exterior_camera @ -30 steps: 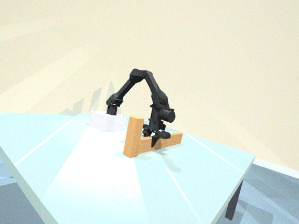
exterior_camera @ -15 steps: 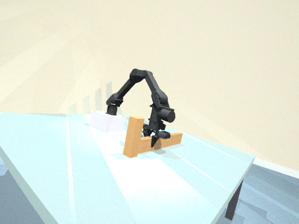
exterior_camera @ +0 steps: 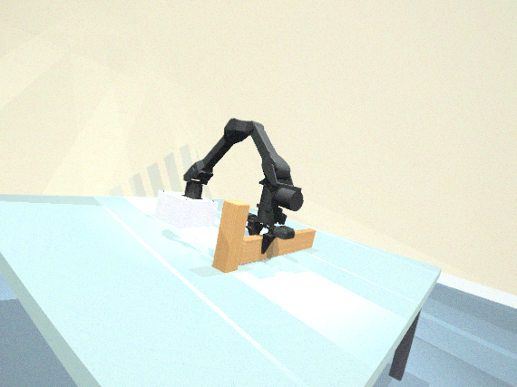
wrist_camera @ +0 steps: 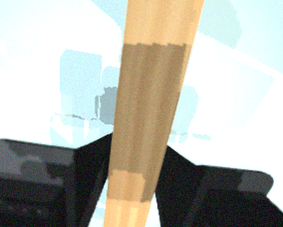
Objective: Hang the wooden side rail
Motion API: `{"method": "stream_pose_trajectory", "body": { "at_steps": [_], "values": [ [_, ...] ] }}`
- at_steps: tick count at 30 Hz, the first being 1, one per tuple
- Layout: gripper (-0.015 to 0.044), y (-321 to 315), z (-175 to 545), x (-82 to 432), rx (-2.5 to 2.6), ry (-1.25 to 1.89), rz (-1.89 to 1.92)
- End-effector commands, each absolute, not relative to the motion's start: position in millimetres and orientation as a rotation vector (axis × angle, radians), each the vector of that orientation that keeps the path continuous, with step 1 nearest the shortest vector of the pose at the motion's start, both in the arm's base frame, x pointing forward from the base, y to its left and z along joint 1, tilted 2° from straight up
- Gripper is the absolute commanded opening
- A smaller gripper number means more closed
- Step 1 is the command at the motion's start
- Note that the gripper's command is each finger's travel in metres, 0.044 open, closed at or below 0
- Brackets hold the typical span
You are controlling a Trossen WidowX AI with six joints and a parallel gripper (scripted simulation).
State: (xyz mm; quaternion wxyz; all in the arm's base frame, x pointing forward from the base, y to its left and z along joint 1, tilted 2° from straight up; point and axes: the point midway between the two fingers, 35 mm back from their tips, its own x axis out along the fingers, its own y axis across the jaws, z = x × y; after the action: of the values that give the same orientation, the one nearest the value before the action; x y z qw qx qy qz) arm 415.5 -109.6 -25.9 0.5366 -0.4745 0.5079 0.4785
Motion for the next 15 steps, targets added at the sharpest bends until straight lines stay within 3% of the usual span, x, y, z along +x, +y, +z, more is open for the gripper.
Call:
{"method": "stream_pose_trajectory", "body": {
  "at_steps": [1, 15],
  "values": [
    [0.0000, -110.3, -16.2, 419.5, -1.147, 1.190, 1.131],
    [0.0000, -110.4, -13.9, 419.4, -1.147, 1.190, 1.131]
  ]
}}
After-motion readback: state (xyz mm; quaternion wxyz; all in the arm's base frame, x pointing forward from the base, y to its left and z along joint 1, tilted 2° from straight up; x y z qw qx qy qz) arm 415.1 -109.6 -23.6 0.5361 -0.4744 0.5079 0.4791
